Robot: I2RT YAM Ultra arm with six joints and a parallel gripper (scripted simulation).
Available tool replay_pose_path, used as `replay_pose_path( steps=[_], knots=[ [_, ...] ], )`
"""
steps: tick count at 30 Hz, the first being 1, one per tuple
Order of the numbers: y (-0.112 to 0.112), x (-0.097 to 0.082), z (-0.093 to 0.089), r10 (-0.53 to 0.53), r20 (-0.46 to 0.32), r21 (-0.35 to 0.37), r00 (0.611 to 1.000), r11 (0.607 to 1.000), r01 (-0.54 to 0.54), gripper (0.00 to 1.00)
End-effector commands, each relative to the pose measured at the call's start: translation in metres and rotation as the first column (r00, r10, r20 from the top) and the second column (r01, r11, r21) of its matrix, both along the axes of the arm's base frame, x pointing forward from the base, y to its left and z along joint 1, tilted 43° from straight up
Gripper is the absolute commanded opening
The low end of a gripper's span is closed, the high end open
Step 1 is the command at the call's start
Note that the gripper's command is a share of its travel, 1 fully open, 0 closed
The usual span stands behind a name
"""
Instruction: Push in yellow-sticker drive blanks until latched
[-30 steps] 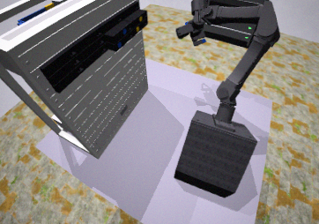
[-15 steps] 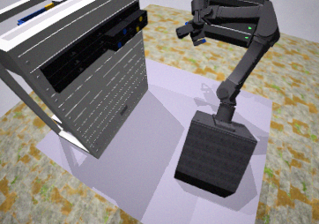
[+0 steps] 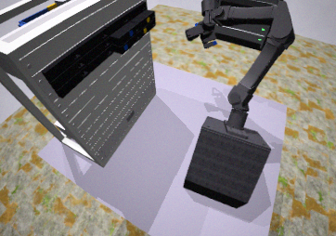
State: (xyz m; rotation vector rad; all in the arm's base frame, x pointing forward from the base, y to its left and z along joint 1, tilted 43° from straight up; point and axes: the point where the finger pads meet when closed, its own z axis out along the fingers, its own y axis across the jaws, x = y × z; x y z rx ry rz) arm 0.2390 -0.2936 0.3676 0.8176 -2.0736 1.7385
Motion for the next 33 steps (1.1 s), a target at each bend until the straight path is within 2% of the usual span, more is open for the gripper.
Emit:
replay_pose_path(
  steps=[1,8,16,33],
  knots=[
    [0.001,0.0,0.004,0.004,0.011,-0.005,1.0,1.0,-0.004,1.0],
    [0.004,0.002,0.01,0.011,0.028,-0.004,1.0,1.0,-0.011,1.0],
    [0.007,0.004,0.008,0.014,0.04,0.011,0.999,1.0,-0.015,1.0],
    [0.024,0.009,-0.003,0.005,0.115,0.111,0.993,0.994,-0.018,1.0]
  ],
)
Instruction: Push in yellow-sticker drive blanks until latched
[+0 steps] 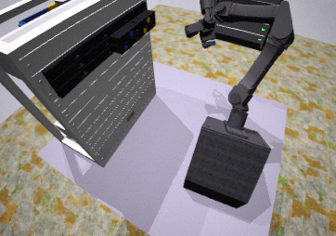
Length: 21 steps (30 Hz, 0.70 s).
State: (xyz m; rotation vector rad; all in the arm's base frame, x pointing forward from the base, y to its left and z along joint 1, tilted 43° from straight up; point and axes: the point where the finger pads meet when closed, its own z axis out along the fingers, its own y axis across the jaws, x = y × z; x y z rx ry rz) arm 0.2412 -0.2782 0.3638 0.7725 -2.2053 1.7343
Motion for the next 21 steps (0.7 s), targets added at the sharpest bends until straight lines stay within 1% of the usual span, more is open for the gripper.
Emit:
replay_pose_path(
  steps=[1,8,14,16,21],
  knots=[
    [0.011,0.007,0.0,0.014,0.04,0.047,0.999,0.999,-0.016,1.0],
    [0.028,0.009,-0.004,0.002,0.119,0.13,0.993,0.991,-0.018,1.0],
    [0.048,0.011,-0.01,-0.018,0.209,0.224,0.978,0.974,-0.029,1.0],
    [0.048,0.011,-0.01,-0.018,0.209,0.224,0.978,0.974,-0.029,1.0],
    [0.069,0.013,-0.015,-0.051,0.301,0.319,0.952,0.946,-0.051,1.0]
  ],
)
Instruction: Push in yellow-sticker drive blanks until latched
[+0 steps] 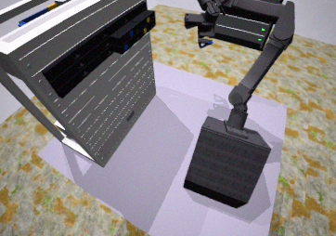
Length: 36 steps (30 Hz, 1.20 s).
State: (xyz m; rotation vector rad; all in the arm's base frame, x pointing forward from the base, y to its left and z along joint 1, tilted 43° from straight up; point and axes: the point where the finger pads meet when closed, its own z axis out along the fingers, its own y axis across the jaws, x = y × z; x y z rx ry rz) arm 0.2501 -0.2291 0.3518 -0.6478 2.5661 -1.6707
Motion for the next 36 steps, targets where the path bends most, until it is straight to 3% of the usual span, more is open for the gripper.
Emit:
replay_pose_path(
  steps=[1,8,9,12,19,21,23,26,29,31,33,34,35,36],
  knots=[
    [0.02,0.004,-0.003,-0.009,0.074,0.113,0.997,0.994,0.0,1.0],
    [0.039,0.004,-0.009,-0.031,0.169,0.216,0.985,0.976,-0.006,1.0],
    [0.046,-0.001,-0.004,-0.038,0.215,0.239,0.976,0.971,-0.014,1.0],
    [0.046,-0.001,-0.004,-0.038,0.215,0.239,0.976,0.971,-0.014,1.0],
    [0.072,0.0,-0.008,-0.073,0.333,0.355,0.94,0.934,-0.053,1.0],
    [0.072,0.0,-0.008,-0.073,0.333,0.355,0.94,0.934,-0.053,1.0],
    [0.079,0.001,-0.01,-0.086,0.361,0.385,0.929,0.921,-0.065,1.0],
    [0.093,0.002,-0.029,-0.117,0.376,0.455,0.919,0.888,-0.073,1.0],
    [0.093,0.002,-0.029,-0.117,0.376,0.455,0.919,0.888,-0.073,1.0],
    [0.108,0.003,-0.033,-0.151,0.43,0.513,0.89,0.852,-0.103,1.0],
    [0.108,0.004,-0.032,-0.151,0.434,0.512,0.888,0.852,-0.106,1.0],
    [0.108,0.006,-0.018,-0.148,0.474,0.502,0.868,0.855,-0.128,1.0],
    [0.115,0.009,-0.031,-0.168,0.479,0.535,0.861,0.834,-0.135,1.0],
    [0.115,0.009,-0.031,-0.168,0.479,0.535,0.861,0.834,-0.135,1.0]
  ],
)
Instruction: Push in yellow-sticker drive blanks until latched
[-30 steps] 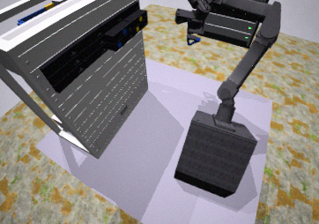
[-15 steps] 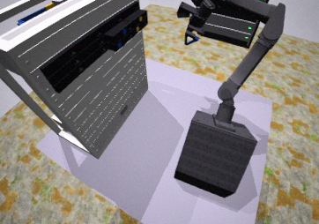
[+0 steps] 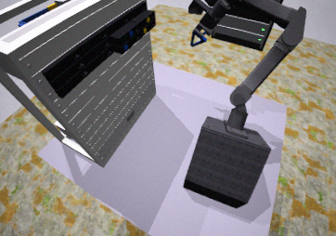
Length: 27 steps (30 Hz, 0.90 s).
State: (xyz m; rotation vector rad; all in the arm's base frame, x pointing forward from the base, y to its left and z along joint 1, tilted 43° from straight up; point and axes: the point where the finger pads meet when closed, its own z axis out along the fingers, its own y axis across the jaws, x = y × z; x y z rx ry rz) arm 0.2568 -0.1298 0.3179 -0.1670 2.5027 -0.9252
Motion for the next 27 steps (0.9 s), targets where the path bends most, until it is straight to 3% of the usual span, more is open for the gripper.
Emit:
replay_pose_path(
  steps=[1,2,10,11,14,15,17,24,27],
  knots=[
    [0.016,0.002,0.003,0.003,0.091,0.062,0.996,0.998,-0.009,1.0],
    [0.024,0.003,0.001,-0.002,0.128,0.1,0.992,0.995,-0.011,1.0],
    [0.039,0.005,-0.004,-0.017,0.2,0.177,0.98,0.984,-0.019,1.0],
    [0.047,0.006,-0.006,-0.027,0.235,0.215,0.972,0.976,-0.025,1.0],
    [0.047,0.006,-0.006,-0.027,0.235,0.215,0.972,0.976,-0.025,1.0],
    [0.055,0.006,-0.008,-0.038,0.269,0.253,0.962,0.967,-0.033,1.0],
    [0.055,0.006,-0.008,-0.038,0.269,0.253,0.962,0.967,-0.033,1.0],
    [0.077,0.009,-0.015,-0.078,0.365,0.355,0.928,0.933,-0.061,1.0],
    [0.077,0.009,-0.015,-0.078,0.365,0.355,0.928,0.933,-0.061,1.0]
  ],
)
